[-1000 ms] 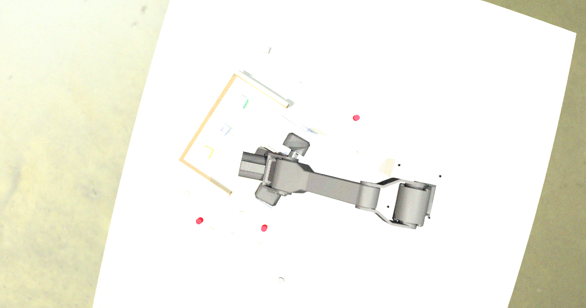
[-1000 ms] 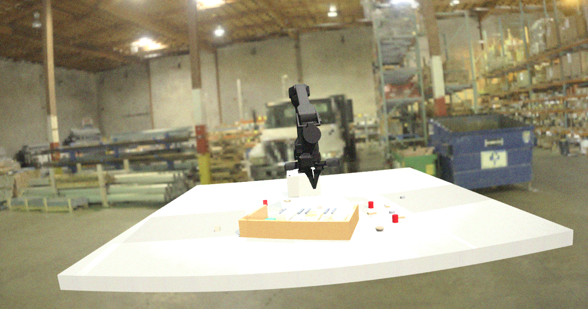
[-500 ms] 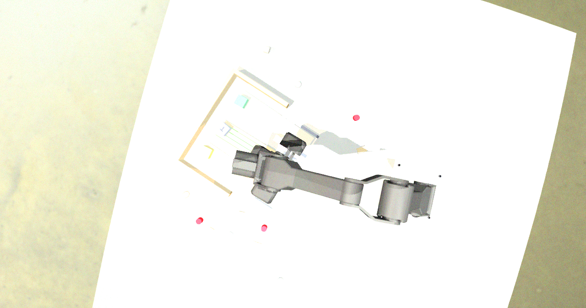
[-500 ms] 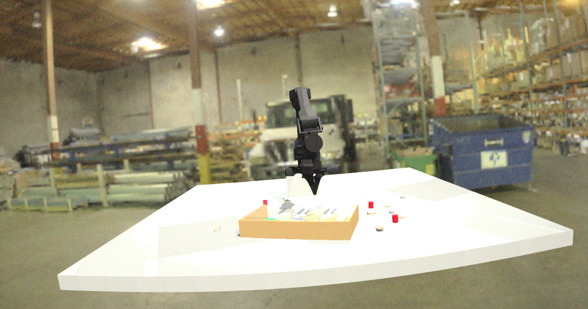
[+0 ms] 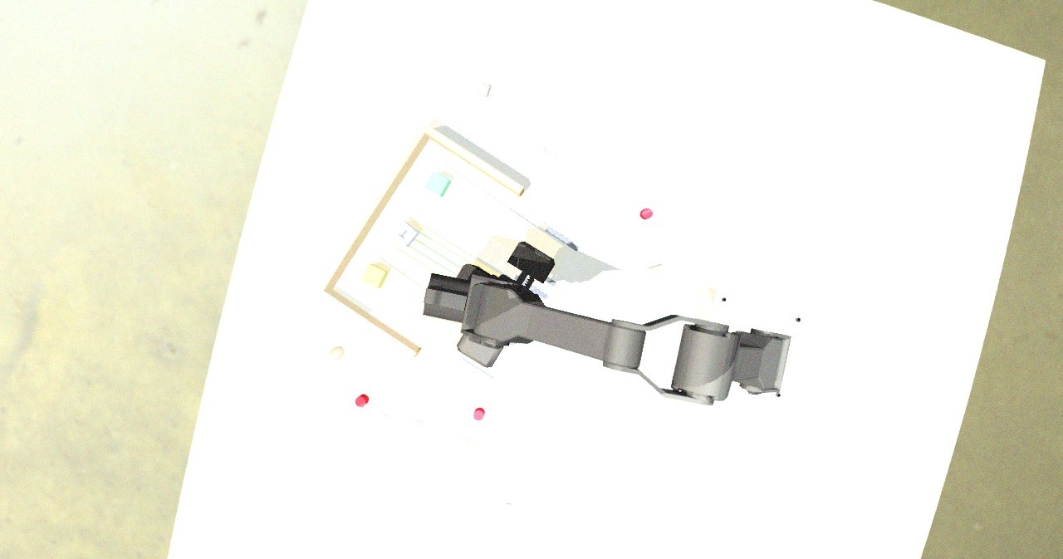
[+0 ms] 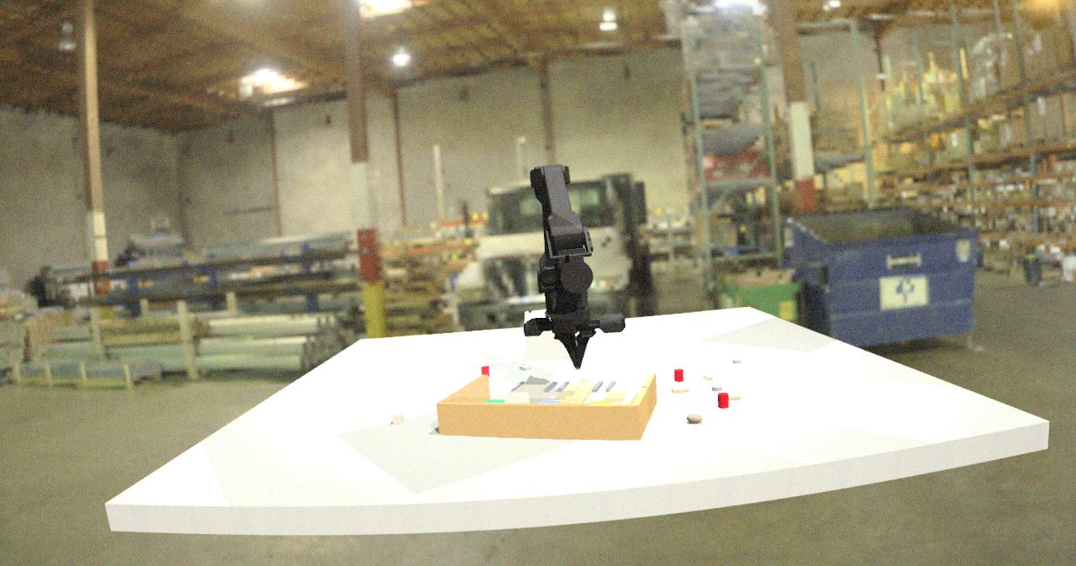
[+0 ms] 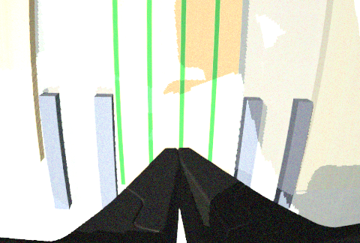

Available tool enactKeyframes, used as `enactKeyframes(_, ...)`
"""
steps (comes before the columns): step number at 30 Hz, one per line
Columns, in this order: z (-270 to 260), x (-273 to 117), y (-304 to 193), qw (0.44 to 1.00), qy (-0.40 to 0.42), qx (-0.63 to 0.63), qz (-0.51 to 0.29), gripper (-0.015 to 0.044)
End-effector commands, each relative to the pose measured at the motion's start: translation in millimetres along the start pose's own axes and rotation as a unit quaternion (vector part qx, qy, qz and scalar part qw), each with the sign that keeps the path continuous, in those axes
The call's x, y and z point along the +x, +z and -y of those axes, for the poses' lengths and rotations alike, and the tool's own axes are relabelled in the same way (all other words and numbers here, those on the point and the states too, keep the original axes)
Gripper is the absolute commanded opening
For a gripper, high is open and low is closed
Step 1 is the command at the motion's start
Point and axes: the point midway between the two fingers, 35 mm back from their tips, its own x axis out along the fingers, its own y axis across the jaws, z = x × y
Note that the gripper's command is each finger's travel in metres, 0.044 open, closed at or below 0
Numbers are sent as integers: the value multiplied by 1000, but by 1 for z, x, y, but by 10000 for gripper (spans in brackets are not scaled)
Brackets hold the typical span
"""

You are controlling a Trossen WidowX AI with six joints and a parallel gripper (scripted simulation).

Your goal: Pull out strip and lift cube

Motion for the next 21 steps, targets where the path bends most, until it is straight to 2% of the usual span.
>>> enactKeyframes(1,1,8,-2,1000,-3,2,-2,0)
enactKeyframes(21,1,37,-6,1000,-3,2,-2,0)
